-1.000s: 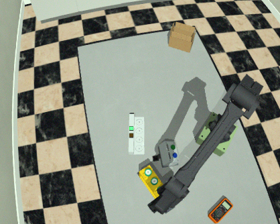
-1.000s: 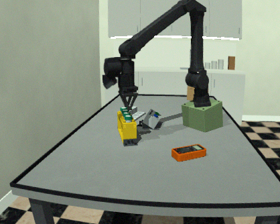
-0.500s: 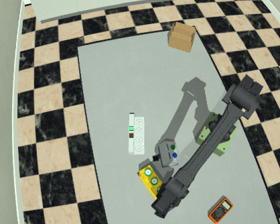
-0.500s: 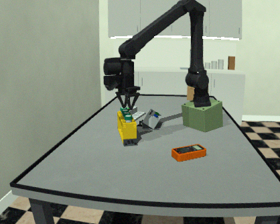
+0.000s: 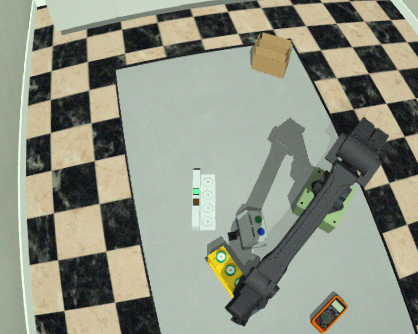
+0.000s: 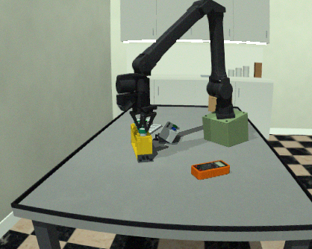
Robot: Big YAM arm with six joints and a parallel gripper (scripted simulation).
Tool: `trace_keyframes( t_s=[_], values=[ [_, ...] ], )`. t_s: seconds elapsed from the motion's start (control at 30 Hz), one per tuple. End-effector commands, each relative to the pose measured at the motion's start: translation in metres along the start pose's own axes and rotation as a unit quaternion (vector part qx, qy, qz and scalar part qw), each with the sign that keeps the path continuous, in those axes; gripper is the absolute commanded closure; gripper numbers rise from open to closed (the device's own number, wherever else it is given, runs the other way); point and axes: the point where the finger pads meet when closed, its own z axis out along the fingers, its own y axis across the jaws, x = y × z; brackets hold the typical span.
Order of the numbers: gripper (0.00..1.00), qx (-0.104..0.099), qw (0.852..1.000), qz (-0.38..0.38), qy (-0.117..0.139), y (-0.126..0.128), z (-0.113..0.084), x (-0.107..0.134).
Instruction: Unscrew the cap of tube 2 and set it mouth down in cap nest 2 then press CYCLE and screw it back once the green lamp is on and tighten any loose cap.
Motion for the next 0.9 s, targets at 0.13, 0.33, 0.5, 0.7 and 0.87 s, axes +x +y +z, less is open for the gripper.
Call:
trace_keyframes(
  t_s=[0.13,0.33,0.5,0.7,0.87],
  values=[
    [0.51,0.004,1.0,-0.006,-0.019,-0.002,-0.006,-0.018],
    [0.51,0.0,1.0,-0.006,-0.003,0.001,0.007,-0.005],
    [0.51,-0.001,1.0,-0.006,0.001,0.002,0.01,-0.001],
    [0.51,-0.001,1.0,-0.006,0.0,0.002,0.013,-0.001],
    [0.51,-0.002,1.0,-0.006,0.003,0.002,0.014,0.0]
  ],
)
